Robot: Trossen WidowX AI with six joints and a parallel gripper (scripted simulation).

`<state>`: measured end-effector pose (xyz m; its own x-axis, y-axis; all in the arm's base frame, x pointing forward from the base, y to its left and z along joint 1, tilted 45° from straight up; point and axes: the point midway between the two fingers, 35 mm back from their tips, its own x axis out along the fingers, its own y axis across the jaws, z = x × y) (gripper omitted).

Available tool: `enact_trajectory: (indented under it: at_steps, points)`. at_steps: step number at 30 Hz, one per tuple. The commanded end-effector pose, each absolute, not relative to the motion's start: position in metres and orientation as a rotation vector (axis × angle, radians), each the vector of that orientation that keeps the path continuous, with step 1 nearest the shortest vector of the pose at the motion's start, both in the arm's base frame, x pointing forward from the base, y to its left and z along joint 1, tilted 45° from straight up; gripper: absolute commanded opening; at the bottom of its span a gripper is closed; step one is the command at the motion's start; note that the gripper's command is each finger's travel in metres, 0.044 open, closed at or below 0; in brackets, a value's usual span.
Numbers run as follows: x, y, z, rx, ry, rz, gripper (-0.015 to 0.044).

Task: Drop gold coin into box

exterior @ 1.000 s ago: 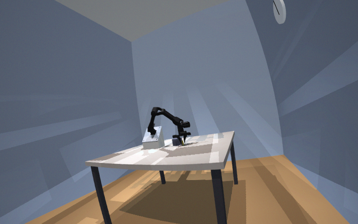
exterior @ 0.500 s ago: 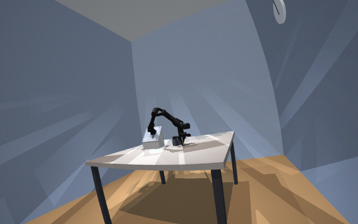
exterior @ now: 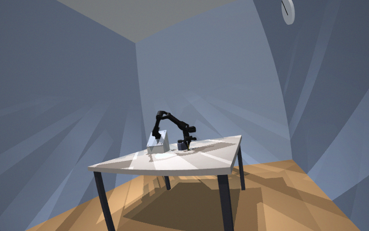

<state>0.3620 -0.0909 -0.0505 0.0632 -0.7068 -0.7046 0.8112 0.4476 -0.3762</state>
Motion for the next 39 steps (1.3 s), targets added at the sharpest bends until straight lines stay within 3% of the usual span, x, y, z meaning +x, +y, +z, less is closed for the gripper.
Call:
enact_trajectory:
  at_steps: [1, 39]
  points:
    - [0.365, -0.082, -0.042, 0.136, 0.965, -1.145, 0.0]
    - [0.357, -0.027, 0.012, 0.259, 0.877, -1.218, 0.0]
